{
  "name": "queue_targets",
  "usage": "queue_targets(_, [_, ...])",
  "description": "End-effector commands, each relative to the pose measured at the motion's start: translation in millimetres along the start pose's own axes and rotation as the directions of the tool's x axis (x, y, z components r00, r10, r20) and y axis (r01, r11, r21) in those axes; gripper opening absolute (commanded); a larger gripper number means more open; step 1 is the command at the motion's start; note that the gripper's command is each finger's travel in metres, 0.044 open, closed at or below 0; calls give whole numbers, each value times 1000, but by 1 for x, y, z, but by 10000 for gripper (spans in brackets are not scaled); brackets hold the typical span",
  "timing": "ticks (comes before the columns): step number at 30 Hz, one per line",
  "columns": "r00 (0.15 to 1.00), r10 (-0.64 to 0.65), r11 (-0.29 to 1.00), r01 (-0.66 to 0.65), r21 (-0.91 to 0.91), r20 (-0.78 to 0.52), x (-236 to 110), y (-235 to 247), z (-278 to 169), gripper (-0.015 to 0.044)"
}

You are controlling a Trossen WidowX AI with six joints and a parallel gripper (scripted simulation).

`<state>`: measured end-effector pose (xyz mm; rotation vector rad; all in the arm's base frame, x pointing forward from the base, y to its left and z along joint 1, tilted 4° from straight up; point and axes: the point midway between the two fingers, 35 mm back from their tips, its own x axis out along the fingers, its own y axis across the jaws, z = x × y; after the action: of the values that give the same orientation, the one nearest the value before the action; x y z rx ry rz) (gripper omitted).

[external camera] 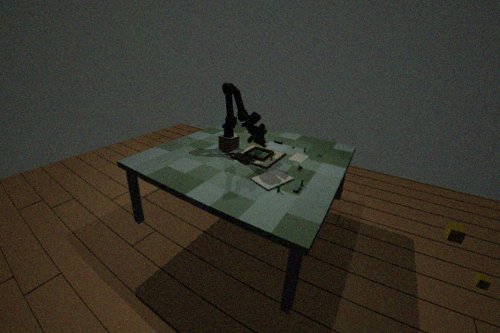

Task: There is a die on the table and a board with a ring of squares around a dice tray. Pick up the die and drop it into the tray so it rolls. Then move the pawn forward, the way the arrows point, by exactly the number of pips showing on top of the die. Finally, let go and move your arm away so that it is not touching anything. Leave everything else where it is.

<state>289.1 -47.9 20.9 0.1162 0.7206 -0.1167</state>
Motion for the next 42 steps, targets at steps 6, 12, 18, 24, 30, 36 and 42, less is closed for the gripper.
queue_targets(6, [1000,6,1000,-6,3,10,-48,3,-6,0])
queue_targets(12, [1000,6,1000,-6,3,9,-53,4,-8,0])
queue_targets(18, [1000,6,1000,-6,3,9,-53,4,-8,0])
queue_targets(24, [1000,6,1000,-6,3,9,-53,4,-8,0])
queue_targets(30, [1000,6,1000,-6,3,9,-53,4,-8,0])
queue_targets(36, [1000,6,1000,-6,3,9,-53,4,-8,0])
queue_targets(42, [1000,6,1000,-6,3,9,-53,4,-8,0])
